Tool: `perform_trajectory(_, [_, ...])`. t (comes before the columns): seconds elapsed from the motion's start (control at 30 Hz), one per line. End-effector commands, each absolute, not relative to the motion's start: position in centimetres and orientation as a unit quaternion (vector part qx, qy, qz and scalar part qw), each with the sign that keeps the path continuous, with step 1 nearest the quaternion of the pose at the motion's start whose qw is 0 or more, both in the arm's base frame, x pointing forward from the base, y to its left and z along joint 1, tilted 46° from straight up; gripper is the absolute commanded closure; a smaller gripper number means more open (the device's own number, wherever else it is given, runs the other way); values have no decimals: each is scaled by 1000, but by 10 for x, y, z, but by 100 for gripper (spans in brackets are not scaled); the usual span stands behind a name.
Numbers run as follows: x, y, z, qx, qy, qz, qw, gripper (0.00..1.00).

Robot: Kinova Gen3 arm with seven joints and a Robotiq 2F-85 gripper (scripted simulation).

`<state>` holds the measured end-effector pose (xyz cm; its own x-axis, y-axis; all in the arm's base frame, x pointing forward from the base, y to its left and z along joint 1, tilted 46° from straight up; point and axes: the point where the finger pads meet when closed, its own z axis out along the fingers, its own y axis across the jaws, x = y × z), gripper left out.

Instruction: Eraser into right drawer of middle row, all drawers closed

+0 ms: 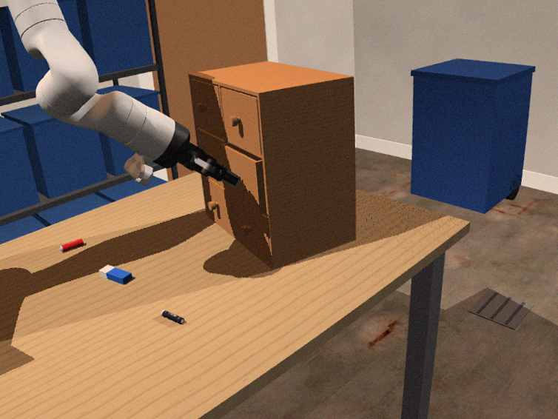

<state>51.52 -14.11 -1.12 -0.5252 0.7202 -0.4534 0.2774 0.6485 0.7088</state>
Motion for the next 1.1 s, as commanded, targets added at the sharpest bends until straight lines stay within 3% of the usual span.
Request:
perform_trajectory(0.0, [512, -141, -11, 304, 824, 289, 382, 87])
perform_trajectory(1.07, [475, -131, -6, 304, 824, 289, 382, 87])
